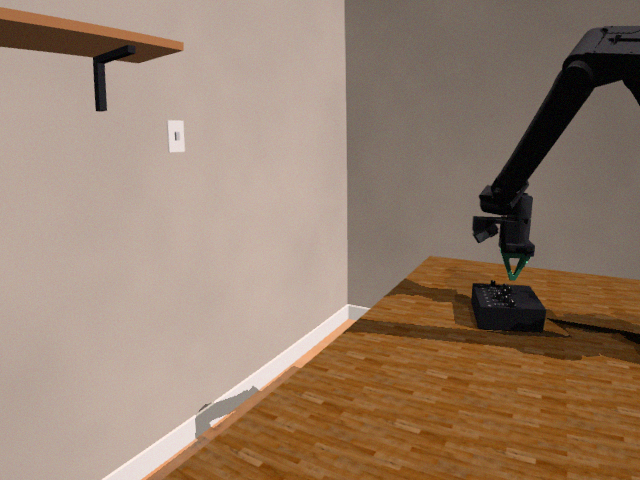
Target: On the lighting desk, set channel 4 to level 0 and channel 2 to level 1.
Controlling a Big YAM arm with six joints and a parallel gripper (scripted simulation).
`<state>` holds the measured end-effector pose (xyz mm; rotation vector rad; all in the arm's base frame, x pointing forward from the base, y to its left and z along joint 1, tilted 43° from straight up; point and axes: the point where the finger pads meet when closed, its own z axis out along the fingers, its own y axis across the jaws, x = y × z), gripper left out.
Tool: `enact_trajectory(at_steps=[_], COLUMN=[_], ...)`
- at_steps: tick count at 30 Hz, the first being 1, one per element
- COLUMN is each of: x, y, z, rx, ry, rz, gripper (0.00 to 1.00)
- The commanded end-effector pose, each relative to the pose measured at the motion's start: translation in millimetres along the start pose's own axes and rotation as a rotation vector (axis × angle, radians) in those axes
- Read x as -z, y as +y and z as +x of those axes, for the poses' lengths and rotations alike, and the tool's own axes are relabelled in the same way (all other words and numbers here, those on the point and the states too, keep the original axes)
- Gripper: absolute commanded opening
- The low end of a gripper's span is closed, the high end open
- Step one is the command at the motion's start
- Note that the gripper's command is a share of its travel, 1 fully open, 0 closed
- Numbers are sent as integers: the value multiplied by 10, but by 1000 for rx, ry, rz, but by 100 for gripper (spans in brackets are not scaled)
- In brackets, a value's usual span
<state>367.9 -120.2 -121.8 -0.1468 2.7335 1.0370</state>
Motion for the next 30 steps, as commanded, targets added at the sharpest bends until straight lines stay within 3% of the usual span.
enact_trajectory(at_steps=[1, 16, 22, 30], x=[-98, -97, 59, 36], y=[28, 36, 2, 13], z=[25, 53, 63, 79], rx=[0, 11, 13, 8], ry=[9, 10, -21, -15], rz=[-9, -9, 15, 10], gripper=[0, 0, 0, 0])
